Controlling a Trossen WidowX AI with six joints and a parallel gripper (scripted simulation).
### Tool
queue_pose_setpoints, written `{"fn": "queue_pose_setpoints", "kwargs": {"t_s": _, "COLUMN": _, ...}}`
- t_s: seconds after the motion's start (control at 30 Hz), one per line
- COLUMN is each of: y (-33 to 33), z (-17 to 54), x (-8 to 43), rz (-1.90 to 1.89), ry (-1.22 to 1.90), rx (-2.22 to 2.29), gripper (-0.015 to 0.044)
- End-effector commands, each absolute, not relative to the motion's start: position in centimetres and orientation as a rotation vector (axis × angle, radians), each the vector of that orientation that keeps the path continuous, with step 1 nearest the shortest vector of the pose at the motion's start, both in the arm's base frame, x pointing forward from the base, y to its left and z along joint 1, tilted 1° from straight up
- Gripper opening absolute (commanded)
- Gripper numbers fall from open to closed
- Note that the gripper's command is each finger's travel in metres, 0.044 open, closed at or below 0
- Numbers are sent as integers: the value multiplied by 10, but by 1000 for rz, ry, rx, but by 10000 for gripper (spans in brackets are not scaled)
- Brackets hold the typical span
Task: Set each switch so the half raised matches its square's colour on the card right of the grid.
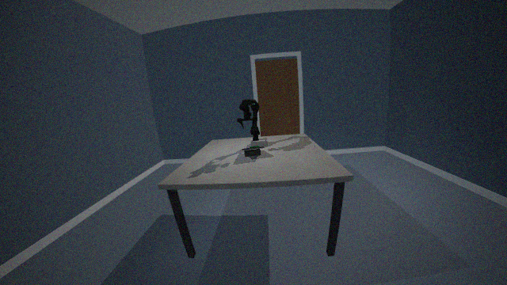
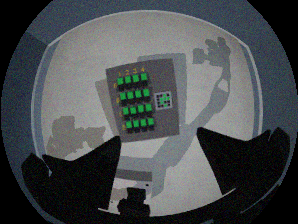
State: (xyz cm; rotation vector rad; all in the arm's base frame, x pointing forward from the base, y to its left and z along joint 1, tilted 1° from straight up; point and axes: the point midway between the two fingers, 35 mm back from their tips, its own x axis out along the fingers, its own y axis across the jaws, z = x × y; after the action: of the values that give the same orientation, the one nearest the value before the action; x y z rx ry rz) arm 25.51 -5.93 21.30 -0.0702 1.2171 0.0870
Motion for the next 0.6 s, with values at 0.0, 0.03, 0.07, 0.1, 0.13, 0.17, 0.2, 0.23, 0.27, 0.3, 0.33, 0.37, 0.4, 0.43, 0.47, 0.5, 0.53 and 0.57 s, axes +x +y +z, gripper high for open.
{"fn": "queue_pose_setpoints", "kwargs": {"t_s": 0.0, "y": -59, "z": 211, "x": 255, "rz": 88, "ry": 1218, "rx": -70, "gripper": 374}}
{"fn": "queue_pose_setpoints", "kwargs": {"t_s": 0.03, "y": -58, "z": 207, "x": 254, "rz": 90, "ry": 1219, "rx": -71, "gripper": 347}}
{"fn": "queue_pose_setpoints", "kwargs": {"t_s": 0.07, "y": -57, "z": 199, "x": 253, "rz": 94, "ry": 1221, "rx": -73, "gripper": 321}}
{"fn": "queue_pose_setpoints", "kwargs": {"t_s": 0.1, "y": -56, "z": 188, "x": 251, "rz": 99, "ry": 1224, "rx": -74, "gripper": 295}}
{"fn": "queue_pose_setpoints", "kwargs": {"t_s": 0.13, "y": -54, "z": 178, "x": 249, "rz": 104, "ry": 1227, "rx": -76, "gripper": 269}}
{"fn": "queue_pose_setpoints", "kwargs": {"t_s": 0.17, "y": -52, "z": 168, "x": 247, "rz": 109, "ry": 1229, "rx": -78, "gripper": 242}}
{"fn": "queue_pose_setpoints", "kwargs": {"t_s": 0.2, "y": -50, "z": 157, "x": 244, "rz": 114, "ry": 1232, "rx": -80, "gripper": 216}}
{"fn": "queue_pose_setpoints", "kwargs": {"t_s": 0.23, "y": -48, "z": 147, "x": 242, "rz": 119, "ry": 1235, "rx": -81, "gripper": 190}}
{"fn": "queue_pose_setpoints", "kwargs": {"t_s": 0.27, "y": -46, "z": 137, "x": 238, "rz": 124, "ry": 1238, "rx": -83, "gripper": 164}}
{"fn": "queue_pose_setpoints", "kwargs": {"t_s": 0.3, "y": -44, "z": 126, "x": 235, "rz": 129, "ry": 1241, "rx": -85, "gripper": 137}}
{"fn": "queue_pose_setpoints", "kwargs": {"t_s": 0.33, "y": -42, "z": 115, "x": 231, "rz": 134, "ry": 1244, "rx": -87, "gripper": 111}}
{"fn": "queue_pose_setpoints", "kwargs": {"t_s": 0.37, "y": -40, "z": 105, "x": 226, "rz": 139, "ry": 1247, "rx": -88, "gripper": 85}}
{"fn": "queue_pose_setpoints", "kwargs": {"t_s": 0.4, "y": -38, "z": 96, "x": 223, "rz": 143, "ry": 1249, "rx": -90, "gripper": 59}}
{"fn": "queue_pose_setpoints", "kwargs": {"t_s": 0.43, "y": -37, "z": 91, "x": 220, "rz": 146, "ry": 1251, "rx": -90, "gripper": 32}}
{"fn": "queue_pose_setpoints", "kwargs": {"t_s": 0.47, "y": -37, "z": 90, "x": 220, "rz": 146, "ry": 1251, "rx": -91, "gripper": 6}}
{"fn": "queue_pose_setpoints", "kwargs": {"t_s": 0.5, "y": -37, "z": 90, "x": 220, "rz": 146, "ry": 1251, "rx": -91, "gripper": 0}}
{"fn": "queue_pose_setpoints", "kwargs": {"t_s": 0.53, "y": -37, "z": 90, "x": 220, "rz": 146, "ry": 1251, "rx": -91, "gripper": 0}}
{"fn": "queue_pose_setpoints", "kwargs": {"t_s": 0.57, "y": -37, "z": 88, "x": 220, "rz": 146, "ry": 1250, "rx": -90, "gripper": 0}}
